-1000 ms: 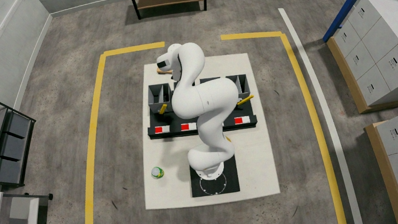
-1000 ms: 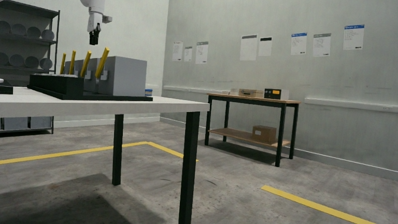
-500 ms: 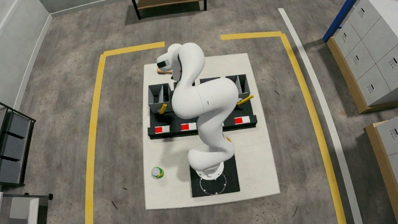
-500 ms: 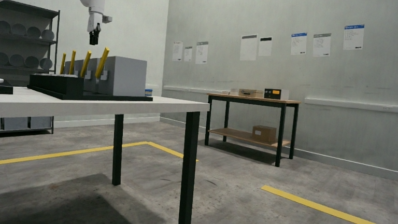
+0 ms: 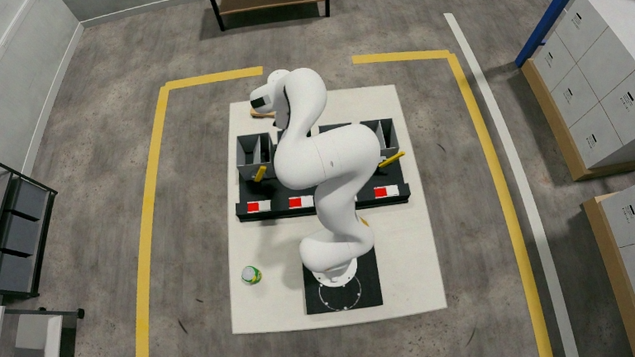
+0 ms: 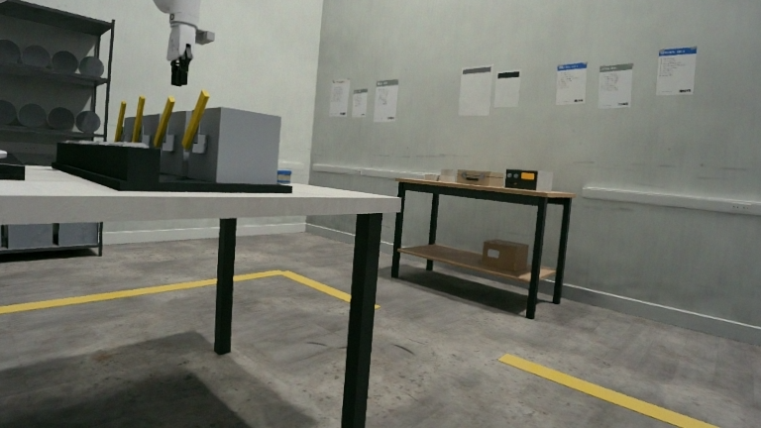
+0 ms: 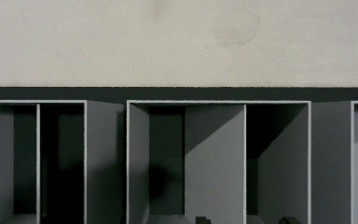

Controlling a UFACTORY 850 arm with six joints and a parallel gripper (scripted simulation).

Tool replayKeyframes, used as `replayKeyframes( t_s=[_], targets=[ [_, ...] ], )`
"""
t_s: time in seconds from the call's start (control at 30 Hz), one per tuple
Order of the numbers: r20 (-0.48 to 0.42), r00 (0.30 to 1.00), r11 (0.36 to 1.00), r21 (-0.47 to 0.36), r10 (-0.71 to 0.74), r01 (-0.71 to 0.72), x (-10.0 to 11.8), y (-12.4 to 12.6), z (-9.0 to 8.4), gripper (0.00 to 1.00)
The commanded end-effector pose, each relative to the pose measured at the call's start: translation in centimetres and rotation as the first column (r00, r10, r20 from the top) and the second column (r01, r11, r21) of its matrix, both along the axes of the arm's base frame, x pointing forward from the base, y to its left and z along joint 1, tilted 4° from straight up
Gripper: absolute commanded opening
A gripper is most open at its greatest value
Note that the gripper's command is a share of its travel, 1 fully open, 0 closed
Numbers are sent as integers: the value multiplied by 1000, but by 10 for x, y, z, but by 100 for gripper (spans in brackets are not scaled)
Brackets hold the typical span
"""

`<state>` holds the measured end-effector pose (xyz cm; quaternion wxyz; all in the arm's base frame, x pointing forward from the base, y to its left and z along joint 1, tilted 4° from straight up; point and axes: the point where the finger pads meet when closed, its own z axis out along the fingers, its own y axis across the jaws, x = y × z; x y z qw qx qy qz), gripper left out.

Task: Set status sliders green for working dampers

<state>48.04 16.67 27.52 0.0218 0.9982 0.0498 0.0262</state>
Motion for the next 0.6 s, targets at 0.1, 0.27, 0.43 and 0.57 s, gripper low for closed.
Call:
replayKeyframes(
  t_s=[0.1, 0.27, 0.43, 0.57],
  targets=[
    [2, 1000, 1000, 1, 0, 0, 1, 0, 1, 39],
    [-5, 1000, 1000, 29, 3, -3, -8, -6, -2, 39],
    [-15, 1000, 991, 137, 9, -7, -42, -28, -13, 39],
    [-20, 1000, 980, 199, 13, -9, -61, -41, -19, 39]
  ],
)
